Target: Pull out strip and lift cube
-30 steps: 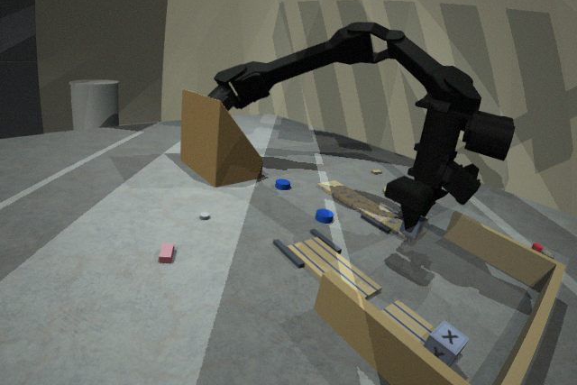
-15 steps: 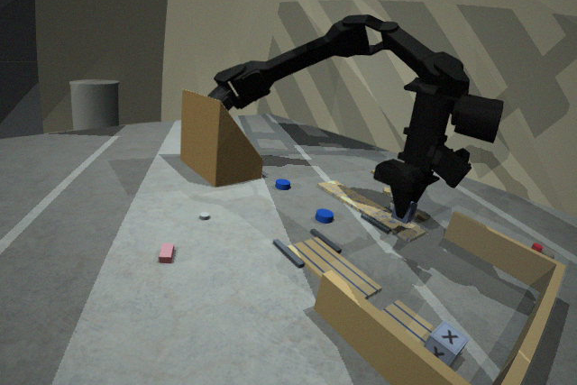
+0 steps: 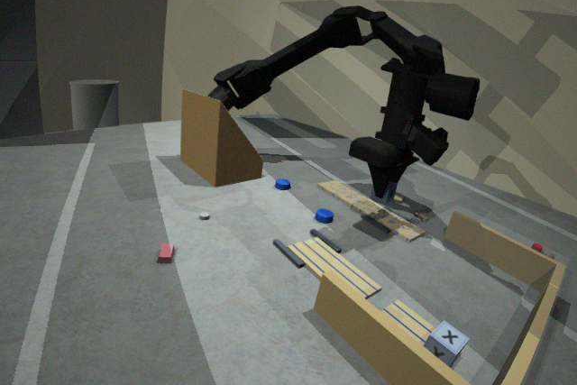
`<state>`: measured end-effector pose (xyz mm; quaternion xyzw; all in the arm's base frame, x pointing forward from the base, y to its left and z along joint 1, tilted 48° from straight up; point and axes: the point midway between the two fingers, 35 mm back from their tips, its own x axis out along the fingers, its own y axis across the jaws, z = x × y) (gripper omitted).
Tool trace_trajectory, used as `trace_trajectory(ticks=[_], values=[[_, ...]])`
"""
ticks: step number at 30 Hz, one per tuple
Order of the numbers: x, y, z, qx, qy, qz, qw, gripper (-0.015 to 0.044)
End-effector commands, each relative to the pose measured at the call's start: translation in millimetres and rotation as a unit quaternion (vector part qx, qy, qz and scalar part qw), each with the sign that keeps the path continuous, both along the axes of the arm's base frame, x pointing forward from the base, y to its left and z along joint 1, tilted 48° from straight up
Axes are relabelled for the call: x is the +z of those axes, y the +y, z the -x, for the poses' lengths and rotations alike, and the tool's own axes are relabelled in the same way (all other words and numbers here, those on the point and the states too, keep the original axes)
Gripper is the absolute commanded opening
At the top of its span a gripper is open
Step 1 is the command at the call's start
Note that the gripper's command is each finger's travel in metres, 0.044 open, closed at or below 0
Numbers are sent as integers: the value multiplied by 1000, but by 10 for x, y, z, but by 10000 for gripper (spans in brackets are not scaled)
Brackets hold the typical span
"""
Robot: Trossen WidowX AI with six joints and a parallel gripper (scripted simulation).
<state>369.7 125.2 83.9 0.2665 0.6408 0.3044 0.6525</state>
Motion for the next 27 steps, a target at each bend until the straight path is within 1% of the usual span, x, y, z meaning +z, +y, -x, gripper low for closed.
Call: trace_trajectory(ticks=[1, 22, 27], values=[[-42, -38, 130, 2, 2, -1, 1000, 0], [-265, -228, 856, 2, 4, -1, 1000, 0], [-248, -262, 877, 2, 4, -1, 1000, 0]])
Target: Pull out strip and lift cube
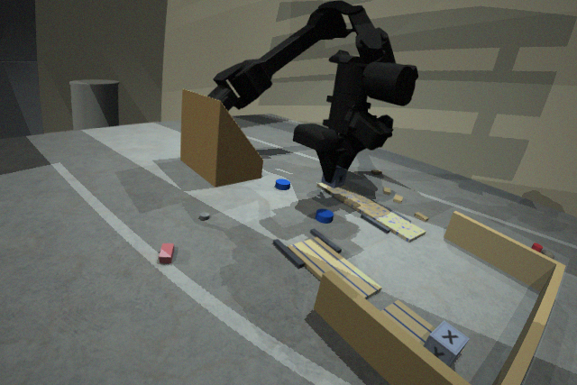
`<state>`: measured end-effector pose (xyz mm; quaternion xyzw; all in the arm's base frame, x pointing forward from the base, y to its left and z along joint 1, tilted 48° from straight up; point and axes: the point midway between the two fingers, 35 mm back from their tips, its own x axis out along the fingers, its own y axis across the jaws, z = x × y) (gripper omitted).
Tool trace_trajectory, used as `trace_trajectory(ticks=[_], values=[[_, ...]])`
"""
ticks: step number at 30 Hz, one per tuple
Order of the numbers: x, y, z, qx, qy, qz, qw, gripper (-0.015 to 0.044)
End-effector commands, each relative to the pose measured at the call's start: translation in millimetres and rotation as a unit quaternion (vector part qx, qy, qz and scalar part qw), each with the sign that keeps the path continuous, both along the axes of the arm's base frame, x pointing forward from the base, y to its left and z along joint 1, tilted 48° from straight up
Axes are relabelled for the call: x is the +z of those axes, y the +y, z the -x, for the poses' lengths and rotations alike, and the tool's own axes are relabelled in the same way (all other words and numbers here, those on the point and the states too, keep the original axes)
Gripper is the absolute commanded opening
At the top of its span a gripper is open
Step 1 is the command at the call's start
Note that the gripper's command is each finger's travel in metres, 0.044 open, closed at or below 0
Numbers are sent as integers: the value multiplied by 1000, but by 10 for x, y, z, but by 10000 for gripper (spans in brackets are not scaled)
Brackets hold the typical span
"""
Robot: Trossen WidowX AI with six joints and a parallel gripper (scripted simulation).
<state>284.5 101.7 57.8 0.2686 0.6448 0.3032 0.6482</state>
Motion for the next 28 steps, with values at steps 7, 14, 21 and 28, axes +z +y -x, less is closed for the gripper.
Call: trace_trajectory(ticks=[7, 14, 21, 28], values=[[228, -266, 22, 2, -2, 0, 1000, 0], [228, -266, 22, 2, -2, 0, 1000, 0], [228, -266, 22, 2, -2, 0, 1000, 0], [228, -266, 22, 2, -2, 0, 1000, 0]])
